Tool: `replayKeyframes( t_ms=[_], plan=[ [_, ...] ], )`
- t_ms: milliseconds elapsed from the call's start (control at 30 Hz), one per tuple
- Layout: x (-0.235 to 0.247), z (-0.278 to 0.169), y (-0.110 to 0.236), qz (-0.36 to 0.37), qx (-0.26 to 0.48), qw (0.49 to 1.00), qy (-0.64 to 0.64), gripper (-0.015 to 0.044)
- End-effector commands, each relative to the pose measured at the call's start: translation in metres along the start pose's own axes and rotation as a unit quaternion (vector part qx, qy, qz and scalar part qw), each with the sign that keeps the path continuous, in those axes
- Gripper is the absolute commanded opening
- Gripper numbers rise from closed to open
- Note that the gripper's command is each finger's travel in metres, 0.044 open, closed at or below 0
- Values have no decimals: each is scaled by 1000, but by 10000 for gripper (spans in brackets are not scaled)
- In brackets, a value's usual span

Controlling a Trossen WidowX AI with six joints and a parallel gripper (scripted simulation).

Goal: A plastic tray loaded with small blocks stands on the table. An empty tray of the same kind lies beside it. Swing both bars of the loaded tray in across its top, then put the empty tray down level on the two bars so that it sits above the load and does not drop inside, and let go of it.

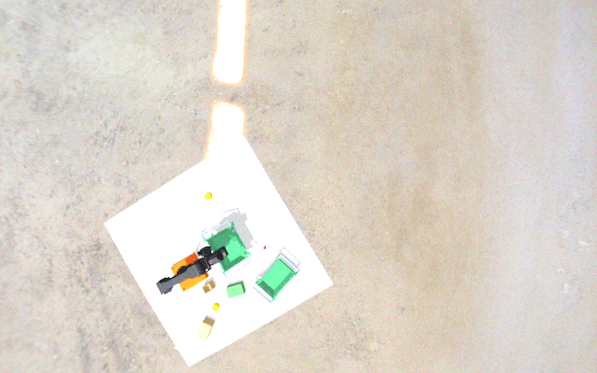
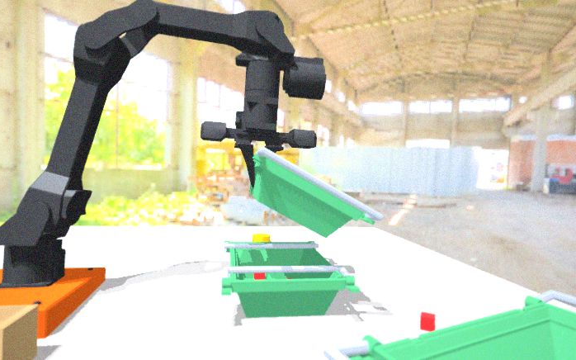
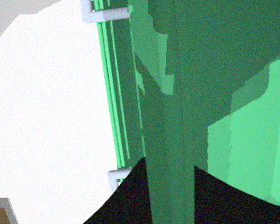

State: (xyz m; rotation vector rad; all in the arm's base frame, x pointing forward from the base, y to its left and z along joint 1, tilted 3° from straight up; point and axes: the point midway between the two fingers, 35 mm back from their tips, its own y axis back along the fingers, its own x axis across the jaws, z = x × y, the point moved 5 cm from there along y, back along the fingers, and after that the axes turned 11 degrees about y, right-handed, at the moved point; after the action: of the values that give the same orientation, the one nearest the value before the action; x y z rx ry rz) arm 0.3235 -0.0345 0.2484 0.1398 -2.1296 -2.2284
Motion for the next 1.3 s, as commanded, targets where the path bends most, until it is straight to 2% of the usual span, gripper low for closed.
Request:
replayKeyframes(
  t_ms=[0,667,1267],
  plan=[
    [-1,0,6,-12,0,1000,-1,0],
    [-1,1,5,-12,0,1000,-1,0],
    [-3,0,-17,-12,0,1000,-1,0]
  ],
)
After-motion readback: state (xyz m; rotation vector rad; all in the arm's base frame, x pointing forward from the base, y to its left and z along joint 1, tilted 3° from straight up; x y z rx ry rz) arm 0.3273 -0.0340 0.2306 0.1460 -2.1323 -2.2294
